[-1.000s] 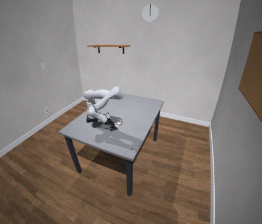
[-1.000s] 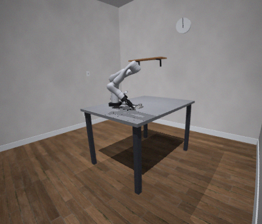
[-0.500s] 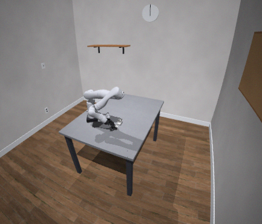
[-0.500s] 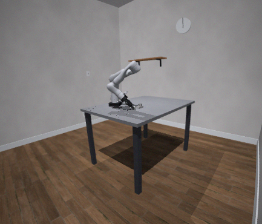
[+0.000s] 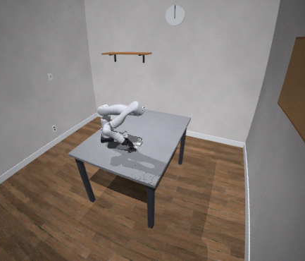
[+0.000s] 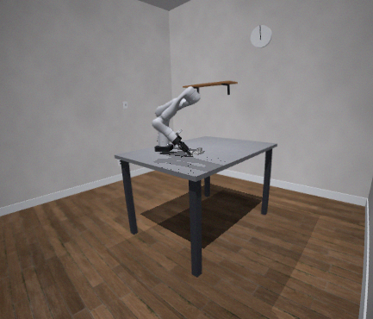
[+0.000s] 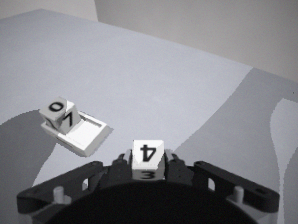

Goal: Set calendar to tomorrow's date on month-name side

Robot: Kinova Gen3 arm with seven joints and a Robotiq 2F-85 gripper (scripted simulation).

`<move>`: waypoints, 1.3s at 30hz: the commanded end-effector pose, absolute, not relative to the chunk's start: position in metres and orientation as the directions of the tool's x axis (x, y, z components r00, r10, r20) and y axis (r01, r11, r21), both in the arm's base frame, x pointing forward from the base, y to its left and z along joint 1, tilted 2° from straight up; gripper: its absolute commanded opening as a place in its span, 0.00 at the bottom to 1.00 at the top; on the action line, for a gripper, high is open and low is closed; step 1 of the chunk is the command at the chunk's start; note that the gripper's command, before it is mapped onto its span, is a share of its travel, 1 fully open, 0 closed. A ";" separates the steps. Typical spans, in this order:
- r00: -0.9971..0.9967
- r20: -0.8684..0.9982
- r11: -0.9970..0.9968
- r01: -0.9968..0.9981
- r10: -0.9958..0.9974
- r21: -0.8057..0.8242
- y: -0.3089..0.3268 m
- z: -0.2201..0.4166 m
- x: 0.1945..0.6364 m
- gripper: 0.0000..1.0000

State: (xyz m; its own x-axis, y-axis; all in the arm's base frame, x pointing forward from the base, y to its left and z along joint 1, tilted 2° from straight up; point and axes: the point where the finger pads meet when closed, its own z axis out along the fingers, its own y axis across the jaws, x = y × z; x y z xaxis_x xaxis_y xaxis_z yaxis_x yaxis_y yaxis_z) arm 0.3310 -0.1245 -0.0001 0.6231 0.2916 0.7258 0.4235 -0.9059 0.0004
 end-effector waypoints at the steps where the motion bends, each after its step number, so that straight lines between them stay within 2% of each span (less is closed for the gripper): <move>1: 0.622 0.726 -0.906 0.423 0.292 0.001 -0.125 0.000 0.331 0.28; 39: 0.622 0.726 -0.906 0.423 0.292 0.001 -0.125 -0.005 0.331 0.28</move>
